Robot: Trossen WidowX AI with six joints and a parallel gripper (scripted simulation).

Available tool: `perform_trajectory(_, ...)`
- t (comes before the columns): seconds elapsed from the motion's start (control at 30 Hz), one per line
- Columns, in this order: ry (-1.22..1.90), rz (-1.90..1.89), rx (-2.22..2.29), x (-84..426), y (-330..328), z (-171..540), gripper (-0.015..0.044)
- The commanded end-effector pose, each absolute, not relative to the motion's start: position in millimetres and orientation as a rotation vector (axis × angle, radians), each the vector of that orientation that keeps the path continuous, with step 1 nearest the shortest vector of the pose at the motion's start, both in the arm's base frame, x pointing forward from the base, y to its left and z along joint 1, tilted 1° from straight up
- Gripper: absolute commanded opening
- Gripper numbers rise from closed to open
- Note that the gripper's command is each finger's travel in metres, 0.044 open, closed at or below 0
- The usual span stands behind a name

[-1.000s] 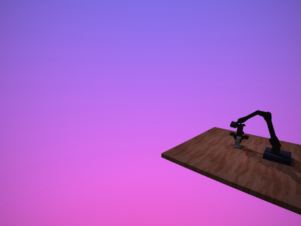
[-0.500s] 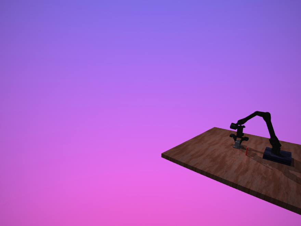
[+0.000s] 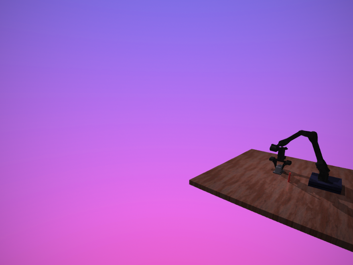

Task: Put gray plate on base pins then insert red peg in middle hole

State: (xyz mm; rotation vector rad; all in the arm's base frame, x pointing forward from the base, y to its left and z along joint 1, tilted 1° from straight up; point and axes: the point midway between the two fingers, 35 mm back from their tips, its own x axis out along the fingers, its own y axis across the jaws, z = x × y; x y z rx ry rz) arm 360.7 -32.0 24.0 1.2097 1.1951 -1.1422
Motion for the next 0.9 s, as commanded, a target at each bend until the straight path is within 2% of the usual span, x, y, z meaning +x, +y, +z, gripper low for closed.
perform_trajectory(0.0, 1.195, -1.142, 1.209, 360.6, -32.0, 24.4, 0.0341)
perform_trajectory(0.13, 1.195, -1.142, 1.209, 360.6, -32.0, 24.4, 0.0440)
perform_trajectory(0.3, 1.196, -1.142, 1.209, 362.3, -32.3, 35.0, 0.0440)
perform_trajectory(0.53, 1.202, -1.145, 1.207, 357.0, -33.3, 138.7, 0.0440)
perform_trajectory(0.87, 1.205, -1.139, 1.201, 360.2, -30.5, 142.1, 0.0440)
